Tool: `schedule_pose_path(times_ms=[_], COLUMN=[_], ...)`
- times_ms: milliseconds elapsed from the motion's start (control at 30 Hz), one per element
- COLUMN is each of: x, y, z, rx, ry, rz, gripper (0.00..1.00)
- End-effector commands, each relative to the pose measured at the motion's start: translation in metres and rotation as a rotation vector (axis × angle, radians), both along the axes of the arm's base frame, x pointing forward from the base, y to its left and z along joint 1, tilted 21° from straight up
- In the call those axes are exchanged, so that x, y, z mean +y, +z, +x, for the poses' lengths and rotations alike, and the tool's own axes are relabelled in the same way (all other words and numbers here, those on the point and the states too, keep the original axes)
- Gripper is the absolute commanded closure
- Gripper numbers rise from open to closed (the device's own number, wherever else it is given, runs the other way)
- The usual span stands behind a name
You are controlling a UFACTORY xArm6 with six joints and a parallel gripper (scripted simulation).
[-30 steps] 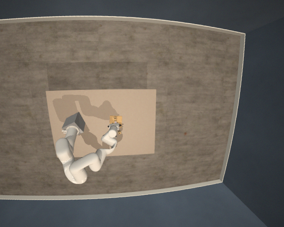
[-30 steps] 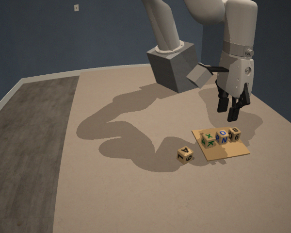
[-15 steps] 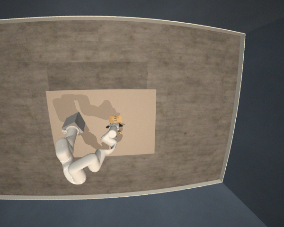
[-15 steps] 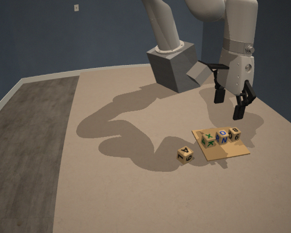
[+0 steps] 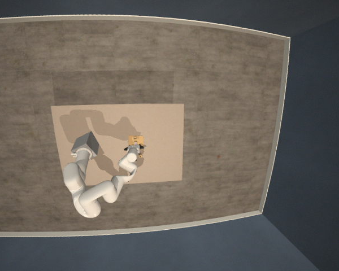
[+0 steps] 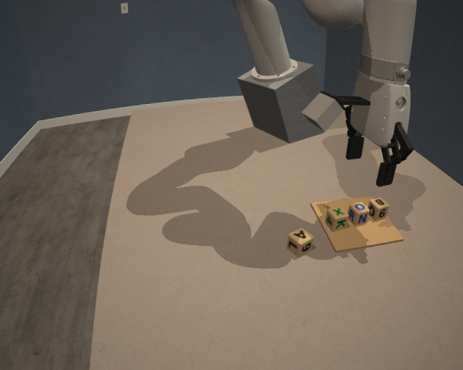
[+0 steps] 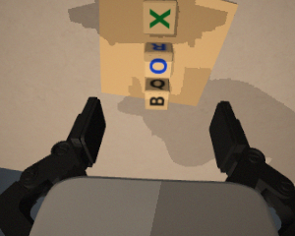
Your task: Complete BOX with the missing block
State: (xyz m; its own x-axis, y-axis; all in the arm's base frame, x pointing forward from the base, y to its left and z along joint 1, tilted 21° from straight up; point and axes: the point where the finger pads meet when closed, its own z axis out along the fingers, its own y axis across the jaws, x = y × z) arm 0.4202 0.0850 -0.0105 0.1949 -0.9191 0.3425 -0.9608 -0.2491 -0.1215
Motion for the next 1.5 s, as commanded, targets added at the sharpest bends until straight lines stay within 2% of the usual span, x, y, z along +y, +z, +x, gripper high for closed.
schedule_pose_path(times_ms=[0,267,333,667,1467], x=[0.002,0.012,0.012,0.025,0.026], y=[0.006,0.036,0.036,0.075,0.078], z=[0.000,-0.006,-0.006,-0.015,-0.015], rx=[-0.003,-0.003,-0.003,-0.003,-0.003], ry=[0.001,0.001,0.001,0.001,0.001], rz=[0.001,0.001,0.001,0.001,0.001], gripper=[0.00,0.00,0.00,0.00,0.00])
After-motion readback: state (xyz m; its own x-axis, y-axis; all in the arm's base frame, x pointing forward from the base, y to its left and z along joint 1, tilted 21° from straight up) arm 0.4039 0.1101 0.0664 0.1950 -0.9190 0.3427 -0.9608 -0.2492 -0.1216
